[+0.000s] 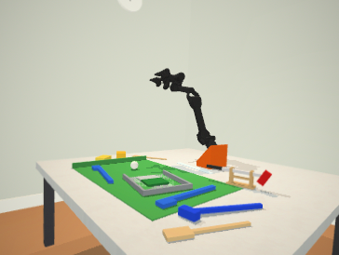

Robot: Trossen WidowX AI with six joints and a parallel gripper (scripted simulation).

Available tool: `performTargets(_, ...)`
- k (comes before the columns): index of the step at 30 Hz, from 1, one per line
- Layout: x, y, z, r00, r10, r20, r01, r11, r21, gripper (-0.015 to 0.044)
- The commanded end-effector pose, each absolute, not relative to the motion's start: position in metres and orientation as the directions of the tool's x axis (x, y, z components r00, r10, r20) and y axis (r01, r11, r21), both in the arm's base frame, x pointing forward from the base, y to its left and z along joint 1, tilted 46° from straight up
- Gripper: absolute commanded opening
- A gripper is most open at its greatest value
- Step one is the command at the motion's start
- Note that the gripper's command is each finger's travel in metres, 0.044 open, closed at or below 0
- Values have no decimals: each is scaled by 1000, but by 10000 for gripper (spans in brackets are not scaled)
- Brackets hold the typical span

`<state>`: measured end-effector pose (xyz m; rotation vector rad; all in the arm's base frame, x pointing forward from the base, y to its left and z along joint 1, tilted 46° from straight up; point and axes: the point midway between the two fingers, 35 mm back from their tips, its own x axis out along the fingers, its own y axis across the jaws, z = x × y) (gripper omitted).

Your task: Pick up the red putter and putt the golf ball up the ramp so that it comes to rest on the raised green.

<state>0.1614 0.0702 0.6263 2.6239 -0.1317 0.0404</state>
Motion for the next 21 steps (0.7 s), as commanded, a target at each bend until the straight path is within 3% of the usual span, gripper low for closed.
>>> performTargets(1,161,70,627,995,-80,56,-97,-870,483,426)
performTargets(11,145,21,661,957,182,227,166,-982,87,440)
performTargets(21,161,-49,678,861,294,415,432,-854,-291,440)
